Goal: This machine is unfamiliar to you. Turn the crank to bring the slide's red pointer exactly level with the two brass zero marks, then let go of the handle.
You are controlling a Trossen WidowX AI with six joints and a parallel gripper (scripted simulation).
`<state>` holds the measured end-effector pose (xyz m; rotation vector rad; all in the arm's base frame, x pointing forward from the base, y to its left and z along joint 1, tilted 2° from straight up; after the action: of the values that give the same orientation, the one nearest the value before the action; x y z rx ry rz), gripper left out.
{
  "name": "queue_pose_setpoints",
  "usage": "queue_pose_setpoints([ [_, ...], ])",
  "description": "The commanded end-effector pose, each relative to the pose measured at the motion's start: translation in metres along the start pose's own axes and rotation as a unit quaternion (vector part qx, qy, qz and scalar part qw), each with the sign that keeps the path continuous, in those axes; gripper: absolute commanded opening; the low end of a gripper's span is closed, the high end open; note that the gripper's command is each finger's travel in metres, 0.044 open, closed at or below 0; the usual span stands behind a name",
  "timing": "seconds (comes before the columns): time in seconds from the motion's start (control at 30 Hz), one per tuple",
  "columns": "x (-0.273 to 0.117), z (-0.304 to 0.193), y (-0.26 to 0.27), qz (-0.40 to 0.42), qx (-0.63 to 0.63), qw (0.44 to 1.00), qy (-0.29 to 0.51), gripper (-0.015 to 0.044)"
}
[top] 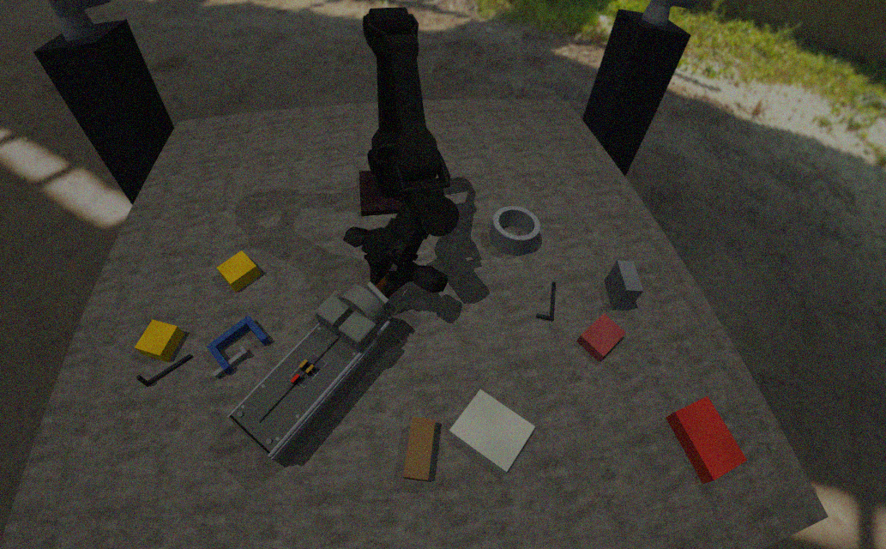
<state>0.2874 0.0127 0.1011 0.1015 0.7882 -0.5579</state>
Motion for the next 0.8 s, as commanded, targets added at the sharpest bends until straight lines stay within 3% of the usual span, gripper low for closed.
queue_pose_setpoints([
  [0.0, 0.003, -0.001, 0.008, 0.005, 0.0, 1.0, 0.003, 0.0],
  [0.77, 0.002, 0.005, 0.025, 0.005, 0.001, 1.0, 0.003, 0.0],
])
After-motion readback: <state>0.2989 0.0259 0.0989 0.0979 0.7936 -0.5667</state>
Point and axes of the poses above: the point midway between the two fingers, 35 mm back from their tips, its own x axis out along the fingers, its own y axis across the jaws, z = x × y, the point moved 6 cm from there along -x, back along the fingers, and after that the axes turned 13 degrees about -x, right-handed, at the moved point
